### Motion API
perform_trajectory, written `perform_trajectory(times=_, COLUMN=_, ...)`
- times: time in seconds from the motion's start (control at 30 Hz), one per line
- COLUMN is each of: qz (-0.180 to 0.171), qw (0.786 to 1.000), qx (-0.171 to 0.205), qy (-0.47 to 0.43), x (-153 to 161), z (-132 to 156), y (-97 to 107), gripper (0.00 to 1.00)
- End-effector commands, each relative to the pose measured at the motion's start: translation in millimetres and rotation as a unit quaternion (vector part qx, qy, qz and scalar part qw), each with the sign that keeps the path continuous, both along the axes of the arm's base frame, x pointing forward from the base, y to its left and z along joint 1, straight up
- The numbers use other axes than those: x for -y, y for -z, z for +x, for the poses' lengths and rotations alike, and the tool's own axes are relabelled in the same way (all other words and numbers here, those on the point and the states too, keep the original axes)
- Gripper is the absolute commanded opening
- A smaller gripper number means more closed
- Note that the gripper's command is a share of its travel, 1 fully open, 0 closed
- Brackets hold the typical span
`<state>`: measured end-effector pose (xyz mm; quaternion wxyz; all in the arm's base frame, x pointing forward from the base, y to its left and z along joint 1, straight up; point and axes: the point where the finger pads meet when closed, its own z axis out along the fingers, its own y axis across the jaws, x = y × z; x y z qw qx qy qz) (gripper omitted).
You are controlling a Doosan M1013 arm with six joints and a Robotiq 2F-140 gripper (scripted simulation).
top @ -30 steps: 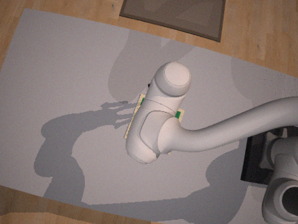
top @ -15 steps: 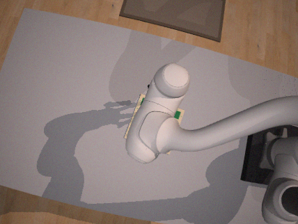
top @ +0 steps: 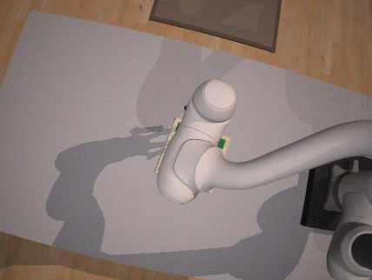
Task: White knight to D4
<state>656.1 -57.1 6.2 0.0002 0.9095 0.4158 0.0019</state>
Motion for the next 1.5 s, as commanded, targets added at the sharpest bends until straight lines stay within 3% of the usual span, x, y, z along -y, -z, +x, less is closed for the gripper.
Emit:
perform_trajectory(times=0.0, qz=0.000, qw=1.000, qx=0.000, qy=0.000, x=0.0, z=0.0, y=-0.1, gripper=0.23)
perform_trajectory(times=0.53, qz=0.000, qw=1.000, qx=0.000, qy=0.000, x=0.0, z=0.0, y=-0.1, gripper=0.23)
perform_trajectory(times=0.57, qz=0.000, qw=1.000, qx=0.000, qy=0.000, x=0.0, z=0.0, y=-0.1, gripper=0.00)
perform_trajectory(times=1.47, qz=0.000, qw=1.000, qx=0.000, qy=0.000, x=0.0, z=0.0, y=-0.1, gripper=0.00)
